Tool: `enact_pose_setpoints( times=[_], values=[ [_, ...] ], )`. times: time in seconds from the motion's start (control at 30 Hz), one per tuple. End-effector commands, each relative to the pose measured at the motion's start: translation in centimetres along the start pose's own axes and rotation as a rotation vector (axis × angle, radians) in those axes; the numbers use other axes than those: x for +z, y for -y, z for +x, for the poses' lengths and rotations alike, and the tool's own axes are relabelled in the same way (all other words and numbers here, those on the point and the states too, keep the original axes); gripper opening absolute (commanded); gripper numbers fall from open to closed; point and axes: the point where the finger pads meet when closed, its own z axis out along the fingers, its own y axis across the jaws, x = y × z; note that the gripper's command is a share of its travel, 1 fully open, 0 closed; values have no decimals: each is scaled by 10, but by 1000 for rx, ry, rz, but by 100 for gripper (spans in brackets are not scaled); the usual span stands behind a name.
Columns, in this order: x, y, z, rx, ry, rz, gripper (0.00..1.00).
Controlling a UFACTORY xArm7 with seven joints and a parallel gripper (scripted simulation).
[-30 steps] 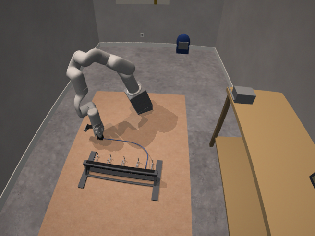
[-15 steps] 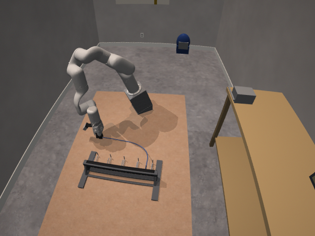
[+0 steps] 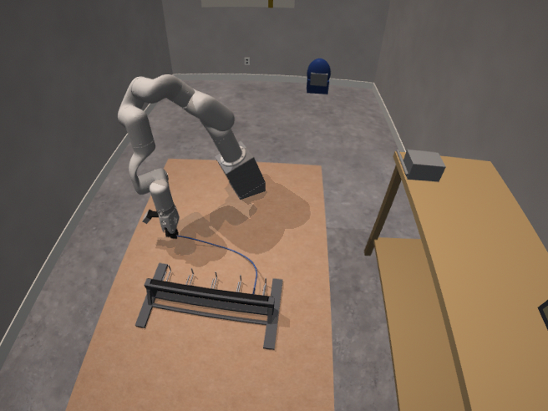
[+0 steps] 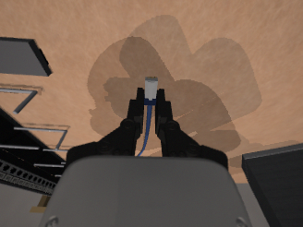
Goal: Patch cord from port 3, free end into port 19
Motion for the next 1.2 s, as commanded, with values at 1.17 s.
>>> enact_pose_setpoints(
  times=[1.17],
  values=[
    [-18,1,0,-1,1,1,0]
  ],
)
